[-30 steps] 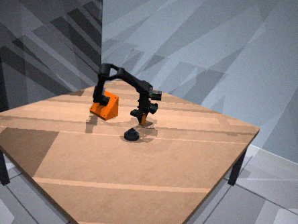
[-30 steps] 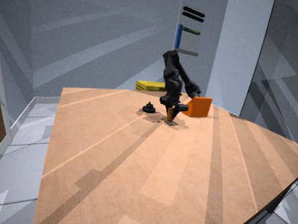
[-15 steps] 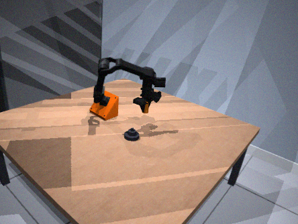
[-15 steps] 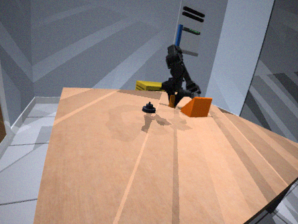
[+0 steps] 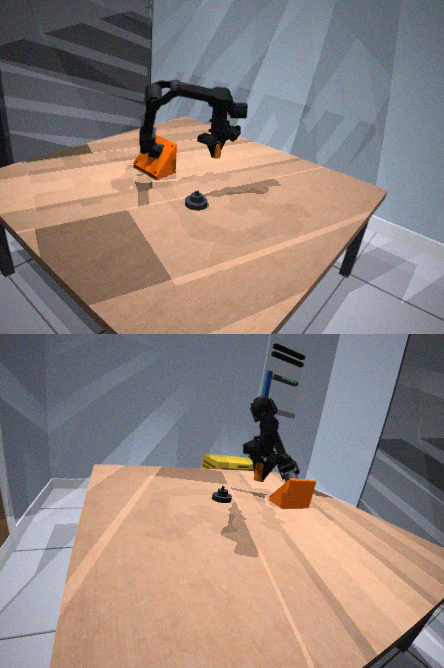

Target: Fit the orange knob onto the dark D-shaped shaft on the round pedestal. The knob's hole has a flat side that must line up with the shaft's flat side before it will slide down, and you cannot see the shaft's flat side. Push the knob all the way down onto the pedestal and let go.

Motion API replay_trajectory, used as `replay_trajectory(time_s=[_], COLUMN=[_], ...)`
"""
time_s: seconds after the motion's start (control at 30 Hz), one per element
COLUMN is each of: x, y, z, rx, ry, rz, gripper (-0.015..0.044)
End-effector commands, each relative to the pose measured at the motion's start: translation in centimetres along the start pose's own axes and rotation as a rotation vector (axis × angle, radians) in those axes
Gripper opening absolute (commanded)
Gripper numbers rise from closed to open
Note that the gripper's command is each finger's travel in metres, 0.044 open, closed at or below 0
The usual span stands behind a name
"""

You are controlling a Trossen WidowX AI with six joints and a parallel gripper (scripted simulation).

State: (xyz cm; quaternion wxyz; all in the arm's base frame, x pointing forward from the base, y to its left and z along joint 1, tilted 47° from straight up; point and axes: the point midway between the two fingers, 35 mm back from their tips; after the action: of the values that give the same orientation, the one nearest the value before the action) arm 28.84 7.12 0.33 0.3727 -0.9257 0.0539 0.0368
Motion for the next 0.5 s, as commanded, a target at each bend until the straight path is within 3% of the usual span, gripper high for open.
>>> replay_trajectory(time_s=[0.0,0.47], x=[0.5,2.0], y=[-0.1,1.0], z=[-1.0,-4.9], rx=[0.008,0.02], ry=[0.002,-0.002], rz=[-0.006,-0.011], gripper=[0.0,0.0])
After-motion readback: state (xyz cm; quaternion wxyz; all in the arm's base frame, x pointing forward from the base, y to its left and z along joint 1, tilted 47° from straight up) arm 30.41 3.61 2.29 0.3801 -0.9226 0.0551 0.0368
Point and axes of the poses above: the point midway between the two fingers, 35 mm back from their tips, its own y axis out along the fingers, its own z axis across the jaws, x = y × z, and after that the axes turned 5 degrees about -y, right-handed
